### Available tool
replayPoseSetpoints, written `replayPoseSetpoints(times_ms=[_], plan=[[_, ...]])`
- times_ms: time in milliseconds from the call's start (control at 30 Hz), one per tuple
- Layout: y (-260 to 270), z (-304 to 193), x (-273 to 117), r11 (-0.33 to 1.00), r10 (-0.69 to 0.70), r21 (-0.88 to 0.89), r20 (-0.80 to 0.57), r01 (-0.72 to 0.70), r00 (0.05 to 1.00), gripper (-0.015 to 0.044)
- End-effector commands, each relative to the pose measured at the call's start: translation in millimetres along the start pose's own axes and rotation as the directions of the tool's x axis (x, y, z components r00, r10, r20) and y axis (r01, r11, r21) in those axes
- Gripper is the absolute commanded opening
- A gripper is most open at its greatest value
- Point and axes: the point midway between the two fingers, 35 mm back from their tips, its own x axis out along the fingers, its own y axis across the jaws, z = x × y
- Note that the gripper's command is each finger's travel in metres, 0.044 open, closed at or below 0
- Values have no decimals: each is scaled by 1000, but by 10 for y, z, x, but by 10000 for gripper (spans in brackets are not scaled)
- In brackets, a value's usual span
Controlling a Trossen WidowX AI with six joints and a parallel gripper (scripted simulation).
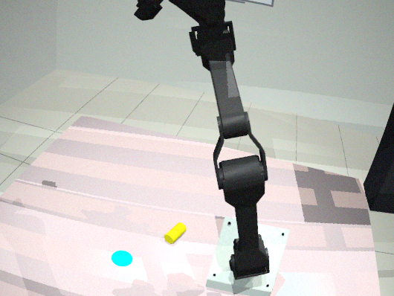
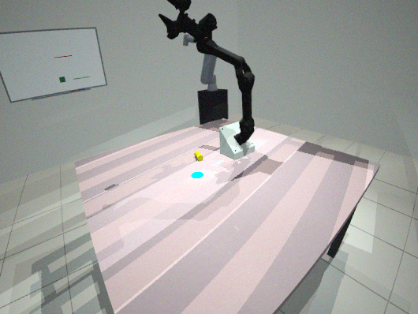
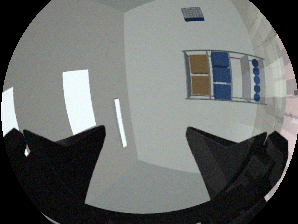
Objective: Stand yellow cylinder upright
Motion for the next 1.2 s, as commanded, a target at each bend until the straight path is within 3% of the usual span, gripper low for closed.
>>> replayPoseSetpoints(times_ms=[0, 100, 333, 533, 900, 1167], plan=[[-8, 10, 1, 1000, -1, -7, 4, 2, 1000, 374], [-121, 152, 10, 995, -24, -97, 53, 29, 998, 309], [-500, 559, -13, 920, -107, -352, 195, 171, 975, 309], [-863, 876, -93, 780, -193, -529, 307, 335, 932, 309], [-1587, 1350, -389, 355, -374, -722, 472, 593, 798, 309], [-2128, 1588, -718, -24, -511, -776, 552, 631, 659, 309]])
